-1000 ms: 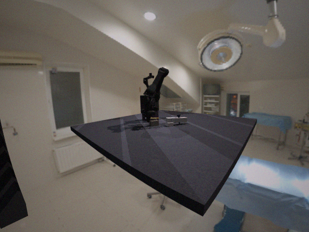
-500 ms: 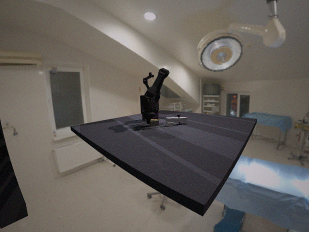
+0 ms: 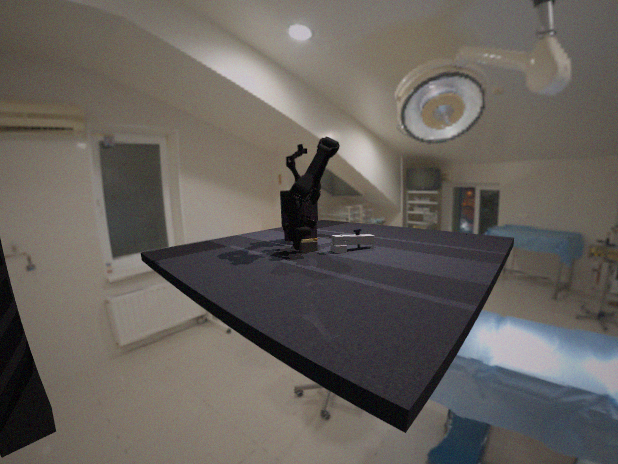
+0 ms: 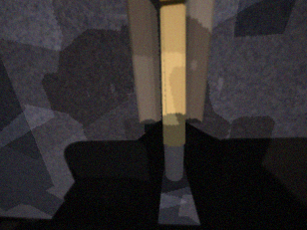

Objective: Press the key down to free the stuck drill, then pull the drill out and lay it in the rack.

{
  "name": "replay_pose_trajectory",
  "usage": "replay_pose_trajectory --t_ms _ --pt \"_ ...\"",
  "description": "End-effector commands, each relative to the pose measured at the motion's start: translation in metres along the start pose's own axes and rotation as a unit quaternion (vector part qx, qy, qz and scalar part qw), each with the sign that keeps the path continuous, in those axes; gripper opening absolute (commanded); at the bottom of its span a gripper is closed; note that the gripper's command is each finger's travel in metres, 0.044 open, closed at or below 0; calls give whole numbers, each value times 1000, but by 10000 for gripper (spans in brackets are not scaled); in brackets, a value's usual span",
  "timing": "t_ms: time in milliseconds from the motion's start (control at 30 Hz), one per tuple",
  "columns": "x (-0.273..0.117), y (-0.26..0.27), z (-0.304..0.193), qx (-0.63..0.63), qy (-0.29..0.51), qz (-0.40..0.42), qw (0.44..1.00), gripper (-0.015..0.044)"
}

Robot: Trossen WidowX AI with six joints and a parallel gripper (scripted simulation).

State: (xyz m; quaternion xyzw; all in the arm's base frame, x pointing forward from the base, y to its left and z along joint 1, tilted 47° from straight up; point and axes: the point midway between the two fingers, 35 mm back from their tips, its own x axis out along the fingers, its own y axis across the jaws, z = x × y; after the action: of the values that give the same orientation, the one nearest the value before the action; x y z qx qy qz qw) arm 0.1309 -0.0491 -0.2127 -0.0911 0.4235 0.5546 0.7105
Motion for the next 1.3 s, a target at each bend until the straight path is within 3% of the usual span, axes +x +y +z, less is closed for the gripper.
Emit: replay_pose_trajectory --t_ms 0,1033,1267 --pt "7 2 2 0 -5 3 1000 0" --pt "10 2 6 -1 -5 3 1000 0" --pt "4 2 0 3 5 1 1000 184"
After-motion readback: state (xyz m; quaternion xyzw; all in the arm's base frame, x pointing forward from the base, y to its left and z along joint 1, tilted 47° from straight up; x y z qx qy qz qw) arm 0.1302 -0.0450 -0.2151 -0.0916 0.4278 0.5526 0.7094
